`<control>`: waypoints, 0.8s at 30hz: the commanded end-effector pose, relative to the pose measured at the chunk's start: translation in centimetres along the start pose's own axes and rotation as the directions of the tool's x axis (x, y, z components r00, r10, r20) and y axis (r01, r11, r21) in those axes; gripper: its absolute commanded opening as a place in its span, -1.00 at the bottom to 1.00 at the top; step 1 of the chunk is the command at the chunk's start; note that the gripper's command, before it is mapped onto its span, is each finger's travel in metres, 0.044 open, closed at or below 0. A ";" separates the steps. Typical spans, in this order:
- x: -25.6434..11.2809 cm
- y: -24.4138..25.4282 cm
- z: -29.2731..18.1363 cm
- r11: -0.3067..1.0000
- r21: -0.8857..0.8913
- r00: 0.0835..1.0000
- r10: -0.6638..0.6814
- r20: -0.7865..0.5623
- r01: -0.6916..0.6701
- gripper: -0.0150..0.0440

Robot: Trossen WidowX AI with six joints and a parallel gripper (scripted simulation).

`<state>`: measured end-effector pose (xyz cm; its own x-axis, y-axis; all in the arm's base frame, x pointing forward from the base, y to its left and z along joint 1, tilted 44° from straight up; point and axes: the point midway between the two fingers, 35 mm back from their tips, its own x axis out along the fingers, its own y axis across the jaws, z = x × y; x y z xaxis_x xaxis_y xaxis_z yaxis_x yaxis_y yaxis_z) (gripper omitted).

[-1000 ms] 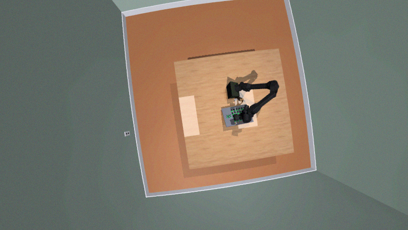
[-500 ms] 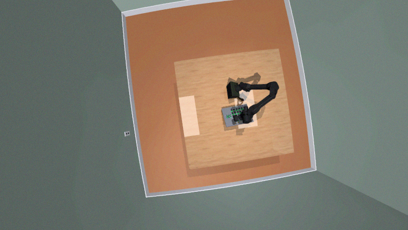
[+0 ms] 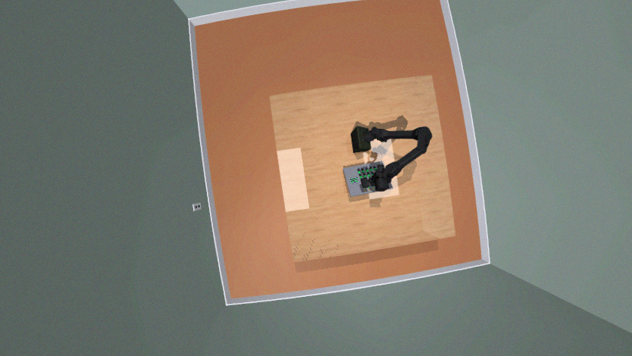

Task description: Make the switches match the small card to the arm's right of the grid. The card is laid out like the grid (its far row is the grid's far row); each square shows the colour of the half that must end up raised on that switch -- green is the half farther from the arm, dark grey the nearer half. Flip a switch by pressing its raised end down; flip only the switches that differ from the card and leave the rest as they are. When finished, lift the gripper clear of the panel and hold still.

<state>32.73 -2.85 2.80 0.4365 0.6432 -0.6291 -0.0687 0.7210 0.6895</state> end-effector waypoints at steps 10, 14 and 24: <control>0.1 -0.1 0.0 1.000 0.006 1.000 -0.004 -0.002 0.004 -0.49; 0.2 -0.1 0.0 1.000 0.006 1.000 -0.004 -0.002 0.004 -0.49; 0.3 -0.1 0.0 1.000 0.006 1.000 -0.003 -0.001 0.003 -0.49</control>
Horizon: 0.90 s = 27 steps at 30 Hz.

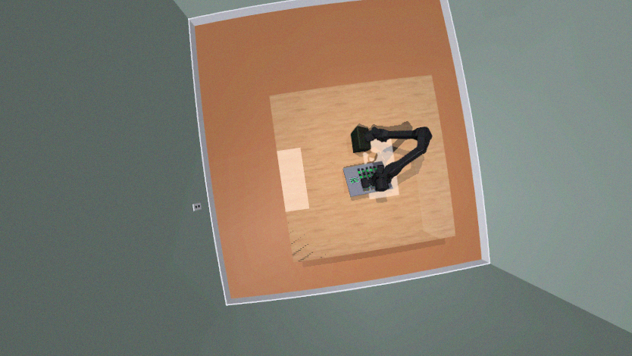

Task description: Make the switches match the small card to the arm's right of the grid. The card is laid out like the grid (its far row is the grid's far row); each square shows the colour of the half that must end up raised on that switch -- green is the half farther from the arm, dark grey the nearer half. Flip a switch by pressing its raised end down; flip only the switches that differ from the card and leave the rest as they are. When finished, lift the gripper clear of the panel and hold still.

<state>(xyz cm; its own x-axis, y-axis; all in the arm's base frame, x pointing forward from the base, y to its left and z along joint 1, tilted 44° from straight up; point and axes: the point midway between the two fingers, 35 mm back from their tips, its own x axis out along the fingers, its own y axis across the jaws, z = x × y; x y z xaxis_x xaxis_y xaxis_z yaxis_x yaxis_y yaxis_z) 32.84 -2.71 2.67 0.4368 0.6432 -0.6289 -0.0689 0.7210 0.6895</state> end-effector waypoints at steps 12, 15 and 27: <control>0.2 -0.1 -0.1 1.000 0.006 1.000 -0.003 -0.002 0.003 -0.49; 0.3 -0.1 -0.1 1.000 0.006 1.000 -0.003 -0.002 0.003 -0.49; 0.4 -0.1 0.0 1.000 0.006 1.000 -0.003 -0.002 0.003 -0.49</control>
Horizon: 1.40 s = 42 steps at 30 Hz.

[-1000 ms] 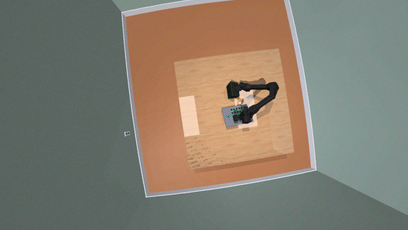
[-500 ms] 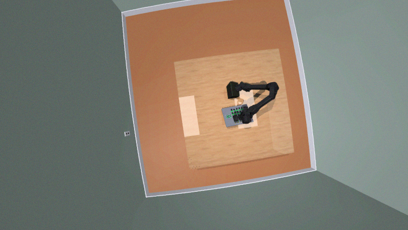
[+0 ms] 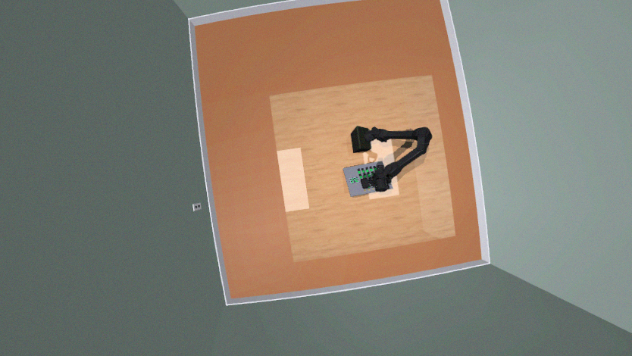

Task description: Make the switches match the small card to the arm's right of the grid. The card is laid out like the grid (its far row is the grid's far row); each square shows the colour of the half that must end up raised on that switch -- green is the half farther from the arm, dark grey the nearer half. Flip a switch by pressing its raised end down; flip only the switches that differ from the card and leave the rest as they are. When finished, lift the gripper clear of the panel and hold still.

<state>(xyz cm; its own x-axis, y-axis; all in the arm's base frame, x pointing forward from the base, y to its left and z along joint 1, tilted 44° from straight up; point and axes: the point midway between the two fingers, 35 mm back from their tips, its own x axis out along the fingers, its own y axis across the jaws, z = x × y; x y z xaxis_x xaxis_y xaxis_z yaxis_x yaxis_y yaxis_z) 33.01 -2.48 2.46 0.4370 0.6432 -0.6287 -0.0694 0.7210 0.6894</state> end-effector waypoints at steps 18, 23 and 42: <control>-6.3 -0.1 -4.3 1.000 0.008 1.000 -0.006 0.021 0.006 -0.49; -4.6 -0.2 -4.2 1.000 0.008 1.000 -0.006 0.008 0.006 -0.49; -1.5 -0.1 -4.1 1.000 0.008 1.000 -0.004 -0.004 0.004 -0.49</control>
<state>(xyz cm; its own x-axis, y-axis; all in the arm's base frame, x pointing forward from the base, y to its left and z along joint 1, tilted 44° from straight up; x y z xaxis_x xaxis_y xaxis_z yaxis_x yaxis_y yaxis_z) 28.72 -2.69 2.33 0.4413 0.6399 -0.6291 -0.0730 0.7243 0.6856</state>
